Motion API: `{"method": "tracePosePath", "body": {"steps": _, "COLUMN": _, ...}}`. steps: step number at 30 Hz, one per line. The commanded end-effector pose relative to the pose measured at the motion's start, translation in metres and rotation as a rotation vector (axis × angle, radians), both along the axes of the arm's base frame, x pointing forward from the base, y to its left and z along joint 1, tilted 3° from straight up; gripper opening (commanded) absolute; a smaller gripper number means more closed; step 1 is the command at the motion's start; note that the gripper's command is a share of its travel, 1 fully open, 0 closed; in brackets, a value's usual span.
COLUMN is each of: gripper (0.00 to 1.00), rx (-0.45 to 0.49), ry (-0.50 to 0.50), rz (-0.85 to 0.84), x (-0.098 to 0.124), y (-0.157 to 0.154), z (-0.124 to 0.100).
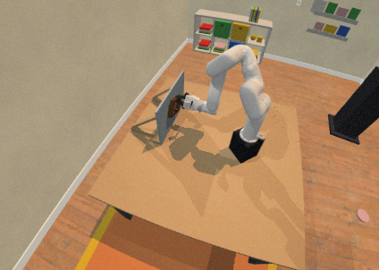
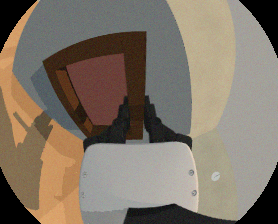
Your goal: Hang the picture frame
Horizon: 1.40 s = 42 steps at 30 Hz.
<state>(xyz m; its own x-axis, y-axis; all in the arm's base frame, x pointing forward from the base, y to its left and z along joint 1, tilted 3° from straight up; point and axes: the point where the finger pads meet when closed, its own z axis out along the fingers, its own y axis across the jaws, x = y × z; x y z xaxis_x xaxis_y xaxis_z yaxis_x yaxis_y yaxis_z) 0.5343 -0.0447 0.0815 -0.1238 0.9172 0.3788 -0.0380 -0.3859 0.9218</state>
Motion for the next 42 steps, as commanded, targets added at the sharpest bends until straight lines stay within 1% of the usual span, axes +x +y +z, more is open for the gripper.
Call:
{"method": "tracePosePath", "body": {"steps": 1, "gripper": 0.00, "rx": -0.018, "ry": -0.006, "rz": -0.001, "x": 0.0006, "y": 0.0006, "z": 0.0022}}
{"method": "tracePosePath", "body": {"steps": 21, "gripper": 0.00, "rx": -0.089, "ry": -0.014, "rz": -0.003, "x": 0.0002, "y": 0.0039, "z": 0.0051}}
{"method": "tracePosePath", "body": {"steps": 42, "gripper": 0.00, "rx": -0.192, "ry": -0.026, "rz": -0.007, "x": -0.0005, "y": 0.0092, "z": 0.0080}}
